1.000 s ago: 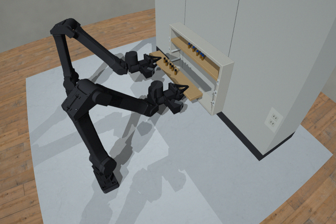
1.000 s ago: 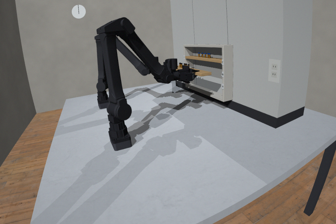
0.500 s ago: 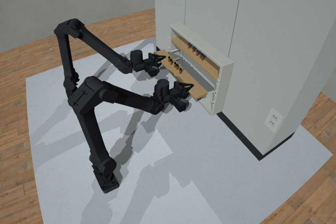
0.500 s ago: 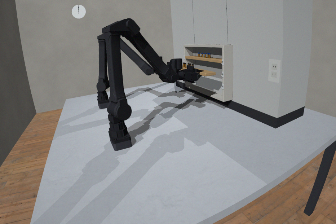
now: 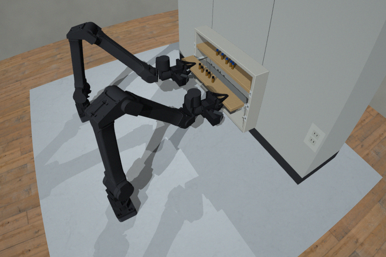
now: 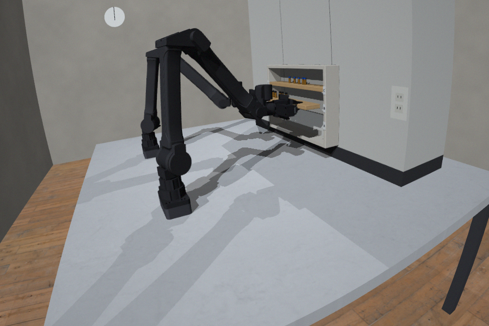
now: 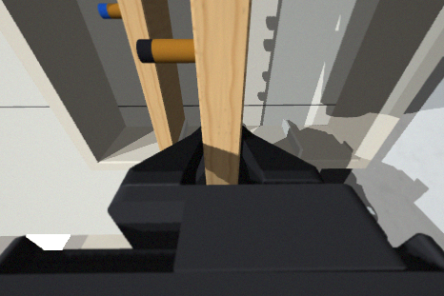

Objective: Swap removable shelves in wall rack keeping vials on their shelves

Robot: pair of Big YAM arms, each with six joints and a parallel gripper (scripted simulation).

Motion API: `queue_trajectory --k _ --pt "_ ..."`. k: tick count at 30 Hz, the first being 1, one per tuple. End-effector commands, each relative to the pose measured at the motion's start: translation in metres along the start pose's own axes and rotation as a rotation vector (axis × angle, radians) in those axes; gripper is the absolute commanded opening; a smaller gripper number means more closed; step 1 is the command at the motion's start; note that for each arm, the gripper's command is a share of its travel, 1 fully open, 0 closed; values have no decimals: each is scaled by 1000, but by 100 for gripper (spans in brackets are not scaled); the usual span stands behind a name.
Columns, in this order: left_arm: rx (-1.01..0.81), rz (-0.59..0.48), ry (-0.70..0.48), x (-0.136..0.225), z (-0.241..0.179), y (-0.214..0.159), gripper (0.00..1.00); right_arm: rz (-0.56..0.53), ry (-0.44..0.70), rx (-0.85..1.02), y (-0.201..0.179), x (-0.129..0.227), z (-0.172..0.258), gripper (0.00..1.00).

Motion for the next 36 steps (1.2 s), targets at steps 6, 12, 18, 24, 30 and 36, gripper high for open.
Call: queue_trajectory --k 6,12,18,24,30,36 --pt "24 5 74 -38 39 4 12 -9 80 -14 2 -39 42 12" --pt "25 5 75 -48 40 4 12 -9 81 -14 2 -48 42 12" --pt "25 5 76 -58 41 4 12 -9 82 -14 3 -59 43 12" --pt "26 5 77 -64 41 4 12 -9 83 -14 3 -65 44 12" --pt "27 5 78 -73 41 4 12 -9 83 -14 3 -74 44 12" --pt "27 5 79 -83 40 4 12 -10 84 -14 3 -84 42 12"
Point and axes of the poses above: on each arm, the point where the finger pads meet when closed, its own x axis back along the fingers, its own z axis across the jaws, y = z × x, the point moved 4 cm from there along x, back along the fingers, and after that the axes turned 1 degree about -x, right-handed, at the moved point
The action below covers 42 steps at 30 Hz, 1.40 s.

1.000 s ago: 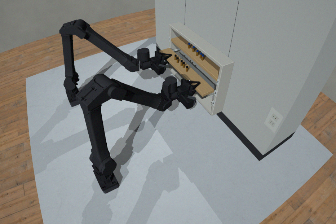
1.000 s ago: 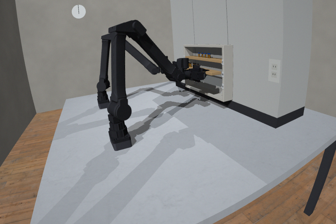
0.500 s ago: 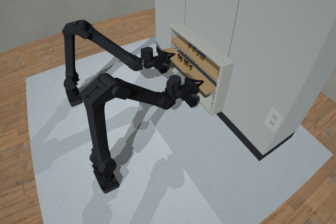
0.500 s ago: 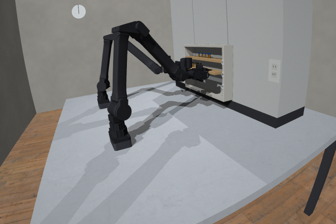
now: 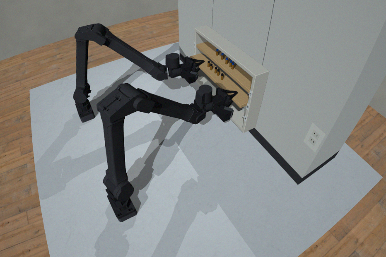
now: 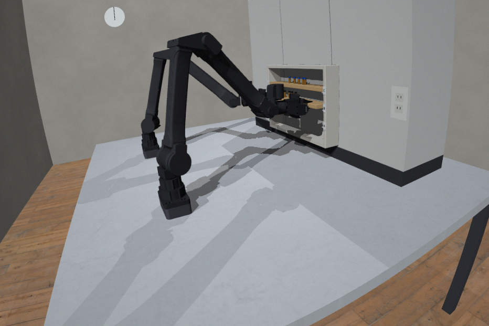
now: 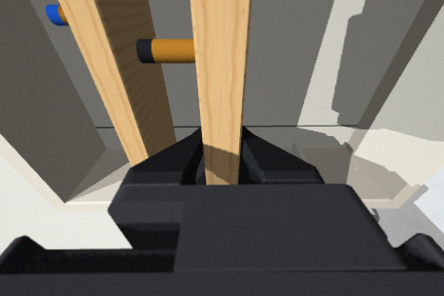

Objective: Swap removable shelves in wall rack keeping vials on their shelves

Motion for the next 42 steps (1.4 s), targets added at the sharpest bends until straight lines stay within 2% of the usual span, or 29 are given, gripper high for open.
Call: queue_trajectory --k 1,29,40,42 --pt "27 4 80 -30 42 4 12 -7 85 -13 2 -31 44 12" --pt "30 4 83 -61 38 4 12 -8 88 -13 2 -62 40 12" --pt "18 -1 45 -43 16 3 12 1 39 -9 -2 -43 12 12" --pt "18 -1 45 -43 16 3 35 1 39 -9 -2 -43 12 35"
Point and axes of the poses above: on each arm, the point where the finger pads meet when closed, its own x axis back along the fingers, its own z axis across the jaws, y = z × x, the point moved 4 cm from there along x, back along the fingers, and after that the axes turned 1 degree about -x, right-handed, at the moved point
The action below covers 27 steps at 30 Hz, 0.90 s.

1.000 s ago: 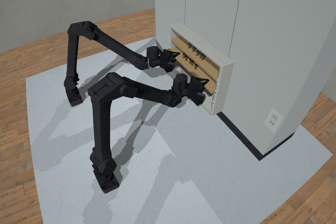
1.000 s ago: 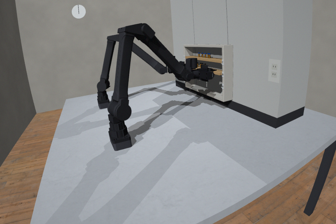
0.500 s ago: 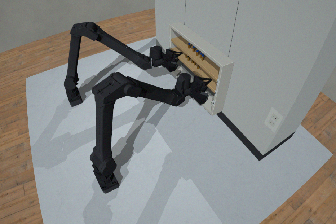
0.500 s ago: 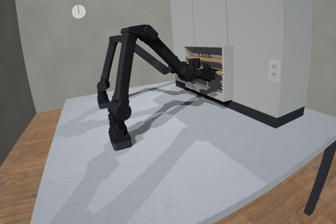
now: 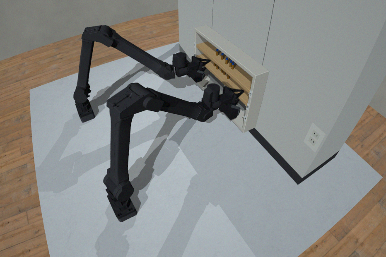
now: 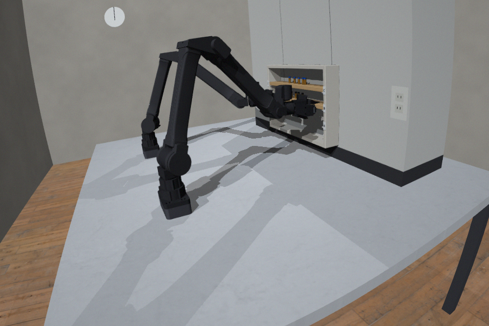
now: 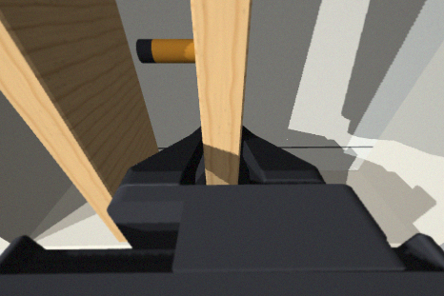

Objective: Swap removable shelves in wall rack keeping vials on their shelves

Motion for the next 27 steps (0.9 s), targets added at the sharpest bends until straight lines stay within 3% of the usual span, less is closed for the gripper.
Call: queue_trajectory --k 1,4,5,27 --pt "17 -2 44 -4 24 2 46 3 38 -9 -3 -4 19 46" --pt "13 -10 51 8 26 6 80 11 45 -9 -7 8 21 80" --pt "12 -16 57 16 29 8 84 17 51 -9 -10 16 23 84" --pt "27 -31 29 60 20 4 84 14 46 -15 -7 66 20 84"
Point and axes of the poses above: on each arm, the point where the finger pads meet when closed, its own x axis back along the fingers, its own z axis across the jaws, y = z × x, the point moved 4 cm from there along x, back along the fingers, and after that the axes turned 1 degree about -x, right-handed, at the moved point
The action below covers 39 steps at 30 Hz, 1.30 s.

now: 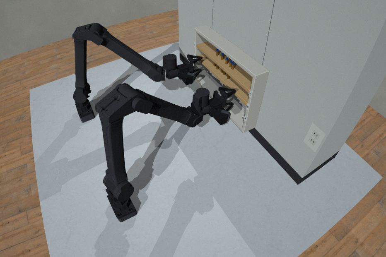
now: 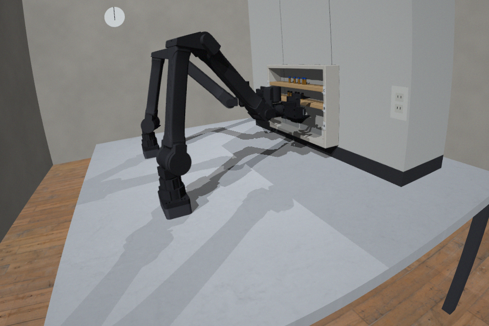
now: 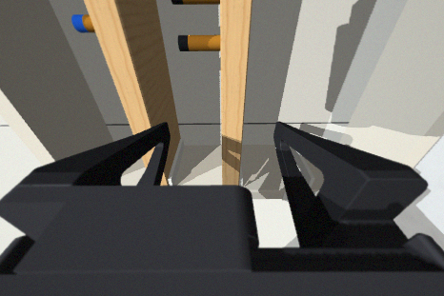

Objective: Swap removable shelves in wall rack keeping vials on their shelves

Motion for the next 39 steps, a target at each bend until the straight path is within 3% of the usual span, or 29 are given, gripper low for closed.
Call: queue_trajectory --k 1,7,28,39 --pt "32 -14 26 4 12 0 84 11 56 -20 -9 12 24 84" --pt "26 -146 7 8 16 4 84 -2 51 -17 -5 -3 22 84" --pt "-4 -560 72 4 50 21 84 -1 68 -23 -6 -4 31 84" --pt "3 -608 60 7 44 30 84 -1 68 -23 -6 -4 31 84"
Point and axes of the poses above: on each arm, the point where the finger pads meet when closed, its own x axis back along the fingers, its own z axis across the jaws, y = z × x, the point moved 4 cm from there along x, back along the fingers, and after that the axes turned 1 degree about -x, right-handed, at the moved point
